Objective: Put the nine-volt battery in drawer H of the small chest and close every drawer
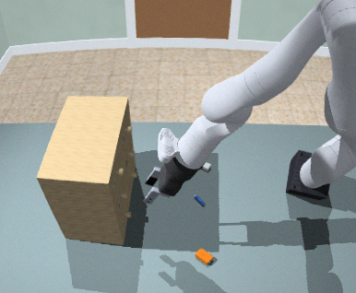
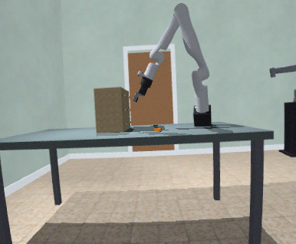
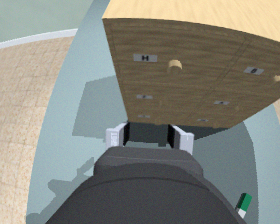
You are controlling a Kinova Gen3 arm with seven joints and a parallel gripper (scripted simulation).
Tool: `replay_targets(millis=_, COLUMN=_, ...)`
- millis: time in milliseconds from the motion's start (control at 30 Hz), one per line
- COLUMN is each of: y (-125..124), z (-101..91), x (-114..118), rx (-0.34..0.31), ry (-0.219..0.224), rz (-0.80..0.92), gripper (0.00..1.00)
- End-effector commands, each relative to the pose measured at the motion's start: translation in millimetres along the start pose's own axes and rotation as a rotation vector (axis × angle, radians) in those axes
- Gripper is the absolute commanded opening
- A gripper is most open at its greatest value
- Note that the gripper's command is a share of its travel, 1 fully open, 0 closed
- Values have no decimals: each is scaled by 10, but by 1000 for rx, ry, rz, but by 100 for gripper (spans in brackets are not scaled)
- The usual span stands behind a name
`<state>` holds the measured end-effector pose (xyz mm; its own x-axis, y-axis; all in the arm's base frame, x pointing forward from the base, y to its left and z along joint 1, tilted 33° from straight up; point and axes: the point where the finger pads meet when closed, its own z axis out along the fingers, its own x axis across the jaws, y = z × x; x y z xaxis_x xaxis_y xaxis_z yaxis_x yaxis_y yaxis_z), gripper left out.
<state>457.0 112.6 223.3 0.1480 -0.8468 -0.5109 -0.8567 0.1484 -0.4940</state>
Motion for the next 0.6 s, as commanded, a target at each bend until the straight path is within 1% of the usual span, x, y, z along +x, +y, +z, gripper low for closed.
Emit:
replay_targets(millis=0, y=21, z=24, x=38, rx=10, ry=-6, rz=15, gripper=100)
replay_targets(millis=567, y=27, z=118, x=46, rx=62, ry=-3, rz=15, gripper=100)
